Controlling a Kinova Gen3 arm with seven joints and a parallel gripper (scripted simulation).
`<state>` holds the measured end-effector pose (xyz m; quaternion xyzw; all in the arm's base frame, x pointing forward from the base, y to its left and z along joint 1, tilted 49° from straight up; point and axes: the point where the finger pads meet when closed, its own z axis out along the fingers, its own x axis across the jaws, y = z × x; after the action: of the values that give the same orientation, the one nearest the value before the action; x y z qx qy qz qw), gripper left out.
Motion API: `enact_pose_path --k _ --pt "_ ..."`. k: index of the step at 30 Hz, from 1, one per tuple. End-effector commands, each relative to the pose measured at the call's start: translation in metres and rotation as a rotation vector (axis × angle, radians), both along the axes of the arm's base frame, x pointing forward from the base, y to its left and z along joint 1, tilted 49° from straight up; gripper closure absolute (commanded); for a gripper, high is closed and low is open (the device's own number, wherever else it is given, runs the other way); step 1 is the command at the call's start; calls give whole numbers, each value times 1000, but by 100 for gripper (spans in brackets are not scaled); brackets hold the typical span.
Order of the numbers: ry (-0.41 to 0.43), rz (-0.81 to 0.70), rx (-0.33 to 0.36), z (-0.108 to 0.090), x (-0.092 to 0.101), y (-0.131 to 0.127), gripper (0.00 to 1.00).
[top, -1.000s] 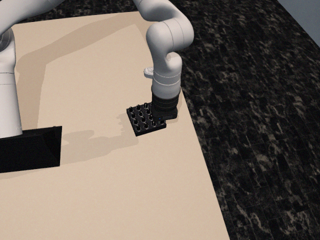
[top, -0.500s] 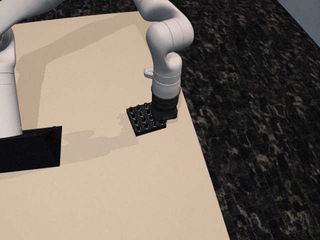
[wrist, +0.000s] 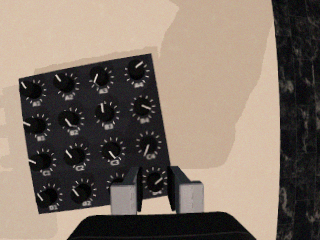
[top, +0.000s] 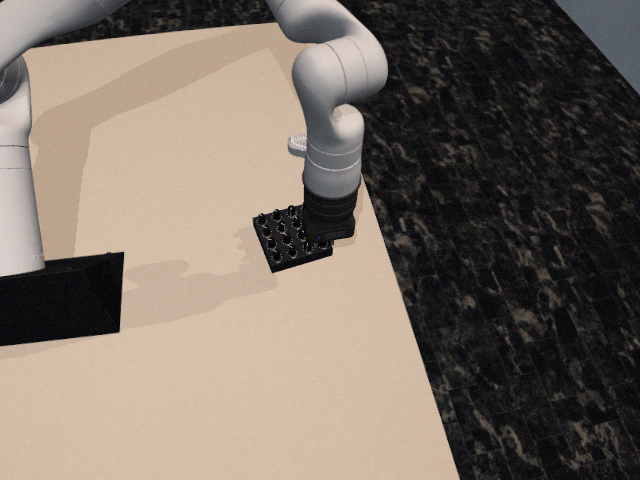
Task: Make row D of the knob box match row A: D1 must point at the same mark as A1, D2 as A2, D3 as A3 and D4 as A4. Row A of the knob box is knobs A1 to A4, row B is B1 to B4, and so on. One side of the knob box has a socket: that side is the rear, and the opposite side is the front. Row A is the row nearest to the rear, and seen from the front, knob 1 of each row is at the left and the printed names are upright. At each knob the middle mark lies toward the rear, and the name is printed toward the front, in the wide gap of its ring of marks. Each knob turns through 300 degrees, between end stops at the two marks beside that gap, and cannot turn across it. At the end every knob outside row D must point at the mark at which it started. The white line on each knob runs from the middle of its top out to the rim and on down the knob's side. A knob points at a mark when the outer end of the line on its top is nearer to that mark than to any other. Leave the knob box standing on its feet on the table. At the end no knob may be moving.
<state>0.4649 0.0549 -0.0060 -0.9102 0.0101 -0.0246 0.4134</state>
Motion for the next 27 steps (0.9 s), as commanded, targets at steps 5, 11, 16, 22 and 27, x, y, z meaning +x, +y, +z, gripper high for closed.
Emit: enact_pose_path --k 5,11,16,22,27 --pt "6 -11 2 3 2 -3 54" --pt "1 -12 0 16 4 -15 54" --pt "1 -11 0 24 2 -24 54" --pt "5 -11 2 25 0 -28 54" --pt "6 -10 2 26 0 -28 54"
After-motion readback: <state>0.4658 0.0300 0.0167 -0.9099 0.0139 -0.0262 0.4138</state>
